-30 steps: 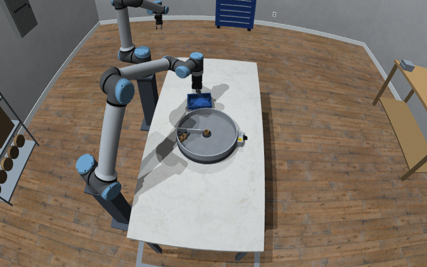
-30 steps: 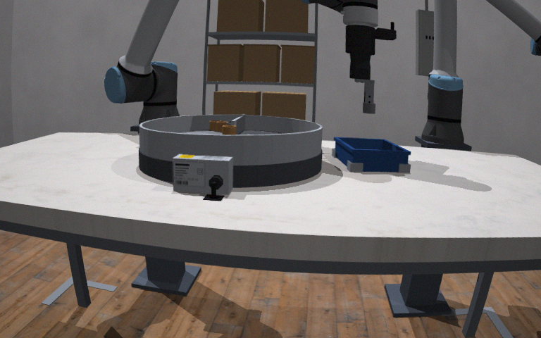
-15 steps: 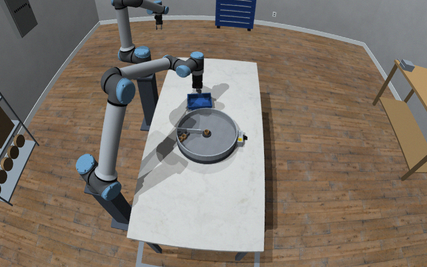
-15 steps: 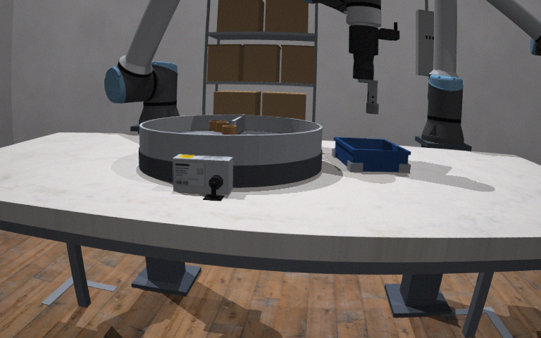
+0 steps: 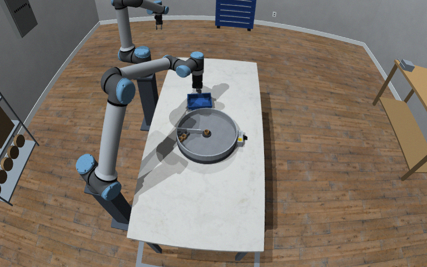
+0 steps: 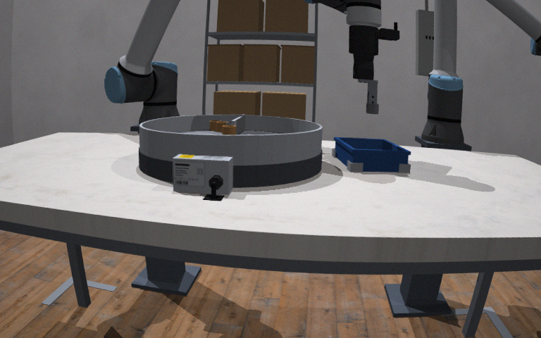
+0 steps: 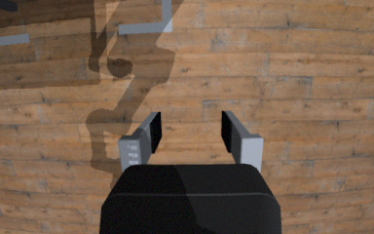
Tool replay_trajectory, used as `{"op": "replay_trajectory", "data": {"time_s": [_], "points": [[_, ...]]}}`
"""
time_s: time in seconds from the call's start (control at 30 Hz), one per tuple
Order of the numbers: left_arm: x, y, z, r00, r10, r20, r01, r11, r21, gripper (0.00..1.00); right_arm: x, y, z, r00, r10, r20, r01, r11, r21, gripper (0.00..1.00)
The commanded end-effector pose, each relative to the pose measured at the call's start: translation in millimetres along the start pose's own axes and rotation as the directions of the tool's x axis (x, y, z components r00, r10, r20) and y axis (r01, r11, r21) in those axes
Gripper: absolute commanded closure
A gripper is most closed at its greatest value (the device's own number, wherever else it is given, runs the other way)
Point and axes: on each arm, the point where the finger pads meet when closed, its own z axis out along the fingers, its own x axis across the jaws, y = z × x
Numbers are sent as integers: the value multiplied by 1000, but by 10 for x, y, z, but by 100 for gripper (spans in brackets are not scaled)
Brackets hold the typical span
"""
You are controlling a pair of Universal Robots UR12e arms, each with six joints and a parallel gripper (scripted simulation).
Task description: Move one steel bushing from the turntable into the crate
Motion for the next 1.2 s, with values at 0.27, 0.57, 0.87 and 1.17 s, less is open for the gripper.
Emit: {"op": "replay_trajectory", "data": {"time_s": [0.27, 0.57, 0.87, 1.17], "points": [[-2, 7, -10, 1000, 0, 0, 0, 1000, -2, 0, 3, -5, -16, 1000, 0, -1, 0, 1000, 2, 100], [-2, 7, -10, 1000, 0, 0, 0, 1000, -2, 0, 3, -5, 16, 1000, 0, -1, 0, 1000, 2, 100], [-2, 7, -10, 1000, 0, 0, 0, 1000, -2, 0, 4, -5, 339, 1000, 0, -1, 0, 1000, 2, 100], [-2, 7, -10, 1000, 0, 0, 0, 1000, -2, 0, 4, -6, 697, 1000, 0, -1, 0, 1000, 2, 100]]}}
